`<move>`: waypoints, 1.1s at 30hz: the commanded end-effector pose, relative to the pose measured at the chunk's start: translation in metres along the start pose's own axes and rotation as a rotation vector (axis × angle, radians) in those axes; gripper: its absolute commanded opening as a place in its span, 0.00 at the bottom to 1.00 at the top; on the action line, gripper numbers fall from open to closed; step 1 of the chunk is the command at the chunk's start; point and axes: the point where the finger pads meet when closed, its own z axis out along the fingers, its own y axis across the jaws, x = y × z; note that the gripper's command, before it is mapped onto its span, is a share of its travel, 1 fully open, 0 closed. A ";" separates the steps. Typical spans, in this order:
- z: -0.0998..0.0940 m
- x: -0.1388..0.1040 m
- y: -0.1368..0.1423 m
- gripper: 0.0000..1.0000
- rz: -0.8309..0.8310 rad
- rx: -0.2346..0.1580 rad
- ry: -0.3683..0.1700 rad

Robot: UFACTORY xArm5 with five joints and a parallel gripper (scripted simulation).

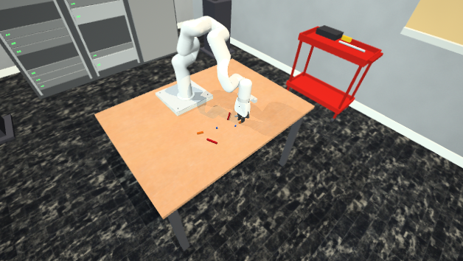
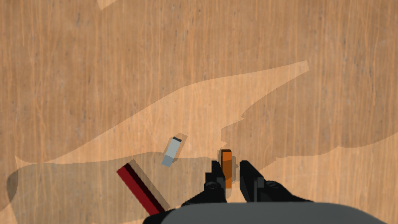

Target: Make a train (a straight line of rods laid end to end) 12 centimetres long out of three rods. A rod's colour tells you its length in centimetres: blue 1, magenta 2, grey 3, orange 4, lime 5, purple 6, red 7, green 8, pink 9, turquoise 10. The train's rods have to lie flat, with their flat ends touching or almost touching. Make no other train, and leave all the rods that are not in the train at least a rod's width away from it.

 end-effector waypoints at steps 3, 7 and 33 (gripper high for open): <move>-0.001 0.000 0.001 0.24 0.000 -0.004 0.001; -0.001 0.000 0.001 0.24 0.000 -0.004 0.001; 0.011 -0.002 0.002 0.24 0.000 -0.004 0.001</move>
